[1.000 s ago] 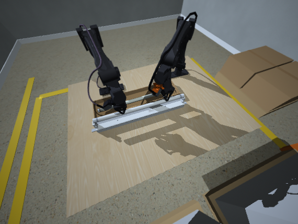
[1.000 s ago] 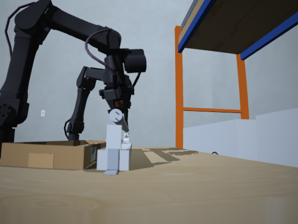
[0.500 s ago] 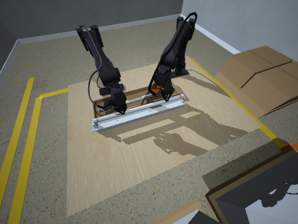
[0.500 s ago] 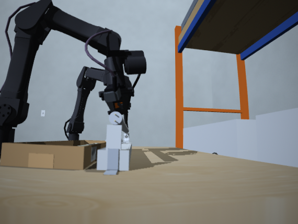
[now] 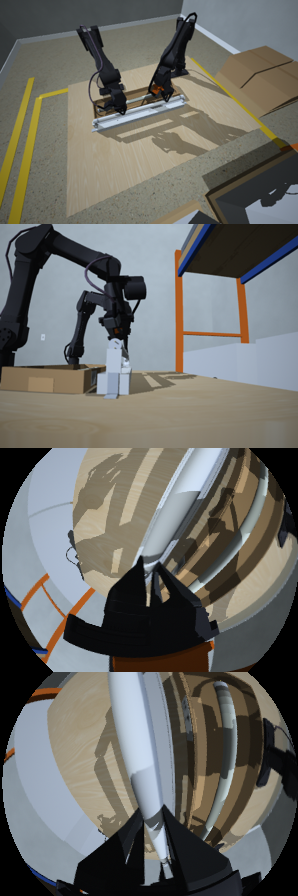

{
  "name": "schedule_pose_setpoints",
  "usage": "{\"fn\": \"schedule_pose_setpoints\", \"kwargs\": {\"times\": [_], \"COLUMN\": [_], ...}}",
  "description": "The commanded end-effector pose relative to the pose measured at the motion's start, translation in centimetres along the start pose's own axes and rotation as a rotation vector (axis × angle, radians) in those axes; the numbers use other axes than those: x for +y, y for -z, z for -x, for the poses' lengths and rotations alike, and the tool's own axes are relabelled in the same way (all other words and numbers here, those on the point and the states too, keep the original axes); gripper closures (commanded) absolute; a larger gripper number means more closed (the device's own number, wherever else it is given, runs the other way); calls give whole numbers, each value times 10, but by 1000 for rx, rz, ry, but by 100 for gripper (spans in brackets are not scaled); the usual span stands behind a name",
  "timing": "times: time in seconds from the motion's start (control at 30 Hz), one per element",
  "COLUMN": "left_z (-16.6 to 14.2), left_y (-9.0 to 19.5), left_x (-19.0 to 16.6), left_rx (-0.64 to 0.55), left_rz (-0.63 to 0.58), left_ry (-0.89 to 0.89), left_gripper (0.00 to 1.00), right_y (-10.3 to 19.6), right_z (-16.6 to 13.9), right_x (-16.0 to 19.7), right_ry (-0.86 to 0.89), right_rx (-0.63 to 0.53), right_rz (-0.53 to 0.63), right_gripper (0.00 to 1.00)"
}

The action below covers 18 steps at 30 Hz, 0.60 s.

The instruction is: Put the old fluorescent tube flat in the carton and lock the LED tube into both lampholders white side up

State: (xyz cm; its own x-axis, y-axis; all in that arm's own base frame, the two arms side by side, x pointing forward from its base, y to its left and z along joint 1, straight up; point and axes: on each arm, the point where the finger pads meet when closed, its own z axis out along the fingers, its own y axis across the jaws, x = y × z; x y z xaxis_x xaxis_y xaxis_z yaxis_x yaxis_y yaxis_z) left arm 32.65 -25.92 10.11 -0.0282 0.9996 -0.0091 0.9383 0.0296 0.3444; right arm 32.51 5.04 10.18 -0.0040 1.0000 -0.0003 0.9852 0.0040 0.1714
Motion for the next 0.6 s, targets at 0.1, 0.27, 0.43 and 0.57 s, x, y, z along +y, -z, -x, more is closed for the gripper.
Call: {"fn": "schedule_pose_setpoints", "kwargs": {"times": [0.1, 0.27, 0.43, 0.57], "left_z": [4, 4, 7, 2], "left_y": [8, 6, 9, -2], "left_x": [10, 9, 13, 4], "left_rx": [-30, -31, -38, -14], "left_rz": [42, 39, 48, 23], "left_ry": [14, 14, 18, 10], "left_gripper": [89, 89, 89, 89], "right_y": [1, -11, 7, -1], "right_z": [0, 0, -1, -1], "right_x": [1, 0, 5, 0], "right_ry": [8, 13, 11, 15], "right_rx": [-5, -10, -4, -9], "right_rz": [30, -1, 36, 1], "right_gripper": [89, 89, 89, 89]}}
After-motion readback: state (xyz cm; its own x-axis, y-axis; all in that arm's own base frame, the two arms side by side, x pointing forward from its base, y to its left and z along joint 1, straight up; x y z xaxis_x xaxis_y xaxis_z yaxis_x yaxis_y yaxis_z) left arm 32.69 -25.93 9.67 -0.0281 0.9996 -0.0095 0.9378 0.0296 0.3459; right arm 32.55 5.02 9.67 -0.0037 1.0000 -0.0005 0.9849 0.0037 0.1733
